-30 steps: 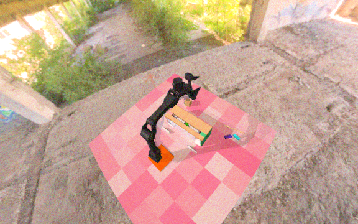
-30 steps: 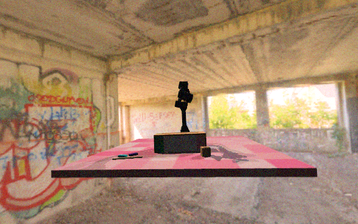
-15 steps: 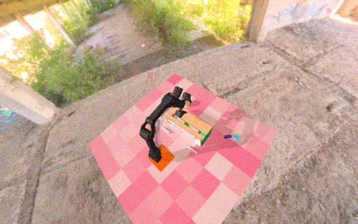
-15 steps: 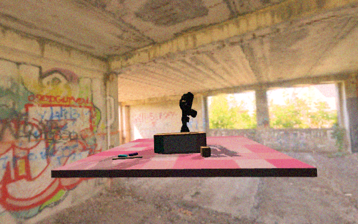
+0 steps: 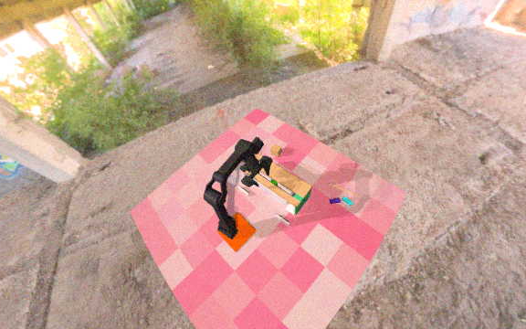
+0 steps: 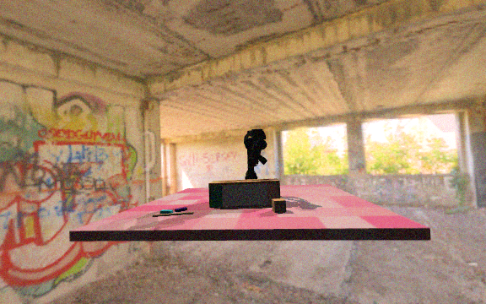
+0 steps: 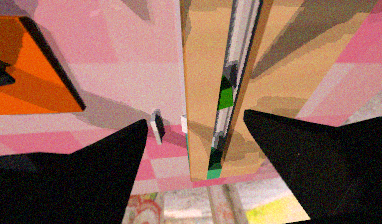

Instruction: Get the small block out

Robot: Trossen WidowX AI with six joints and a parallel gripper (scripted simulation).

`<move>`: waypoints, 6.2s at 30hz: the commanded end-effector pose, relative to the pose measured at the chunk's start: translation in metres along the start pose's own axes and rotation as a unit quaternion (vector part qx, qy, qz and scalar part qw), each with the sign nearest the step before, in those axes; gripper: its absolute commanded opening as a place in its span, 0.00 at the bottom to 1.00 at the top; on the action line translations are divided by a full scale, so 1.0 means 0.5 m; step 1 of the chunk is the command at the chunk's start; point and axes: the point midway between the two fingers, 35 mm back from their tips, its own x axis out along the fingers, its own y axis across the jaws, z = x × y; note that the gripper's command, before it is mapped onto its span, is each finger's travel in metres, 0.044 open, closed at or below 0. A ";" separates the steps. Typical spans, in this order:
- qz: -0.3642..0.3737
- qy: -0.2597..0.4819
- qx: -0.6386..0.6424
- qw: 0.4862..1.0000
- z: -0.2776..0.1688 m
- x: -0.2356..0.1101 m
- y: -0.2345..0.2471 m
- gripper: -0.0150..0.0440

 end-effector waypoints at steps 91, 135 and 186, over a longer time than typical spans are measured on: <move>0.004 0.006 0.000 1.000 -0.074 0.179 0.013 0.93; 0.004 0.007 0.000 1.000 -0.132 0.198 0.018 0.93; 0.004 0.010 0.000 1.000 -0.230 0.230 0.019 0.93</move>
